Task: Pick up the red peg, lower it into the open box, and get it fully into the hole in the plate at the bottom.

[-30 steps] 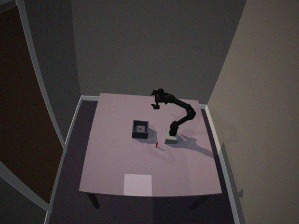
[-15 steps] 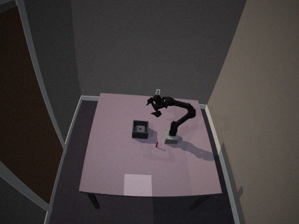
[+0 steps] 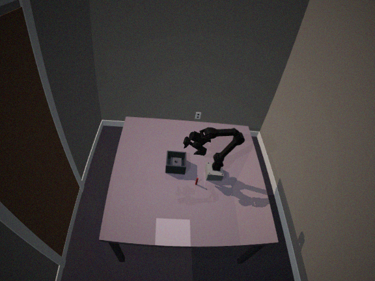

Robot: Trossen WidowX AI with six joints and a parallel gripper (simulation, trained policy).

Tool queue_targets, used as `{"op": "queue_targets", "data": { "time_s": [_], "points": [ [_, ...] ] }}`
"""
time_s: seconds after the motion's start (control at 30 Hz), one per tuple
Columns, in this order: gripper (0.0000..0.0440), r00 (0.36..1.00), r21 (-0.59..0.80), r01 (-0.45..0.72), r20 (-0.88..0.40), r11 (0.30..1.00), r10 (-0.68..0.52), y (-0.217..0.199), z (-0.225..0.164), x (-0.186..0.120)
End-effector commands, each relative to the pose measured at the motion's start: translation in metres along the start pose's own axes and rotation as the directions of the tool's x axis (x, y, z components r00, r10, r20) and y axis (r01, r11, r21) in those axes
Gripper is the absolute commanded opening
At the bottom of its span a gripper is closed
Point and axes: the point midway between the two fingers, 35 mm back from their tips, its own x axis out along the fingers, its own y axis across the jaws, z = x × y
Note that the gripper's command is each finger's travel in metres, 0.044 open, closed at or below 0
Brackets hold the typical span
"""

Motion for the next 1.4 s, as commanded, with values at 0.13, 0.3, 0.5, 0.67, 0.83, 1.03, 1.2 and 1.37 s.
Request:
{"op": "queue_targets", "data": {
  "time_s": [0.13, 0.3, 0.5, 0.67, 0.83, 1.03, 1.2, 1.37],
  "points": [
    [0.0440, 0.984, -0.215, 0.175, -0.005, 0.961, -0.181, -0.047, -0.034, 0.015],
    [0.0440, 0.962, -0.332, 0.263, 0.017, 0.906, -0.274, -0.075, -0.051, 0.025],
    [0.0440, 0.936, -0.445, 0.333, 0.048, 0.831, -0.349, -0.102, -0.066, 0.038],
    [0.0440, 0.922, -0.510, 0.360, 0.065, 0.782, -0.382, -0.118, -0.076, 0.053],
    [0.0440, 0.916, -0.551, 0.364, 0.067, 0.751, -0.395, -0.130, -0.086, 0.071],
    [0.0440, 0.921, -0.587, 0.337, 0.045, 0.736, -0.386, -0.143, -0.098, 0.097],
    [0.0440, 0.931, -0.610, 0.295, 0.012, 0.736, -0.364, -0.154, -0.108, 0.118],
    [0.0434, 0.937, -0.626, 0.262, -0.016, 0.734, -0.349, -0.163, -0.115, 0.133]
  ]
}}
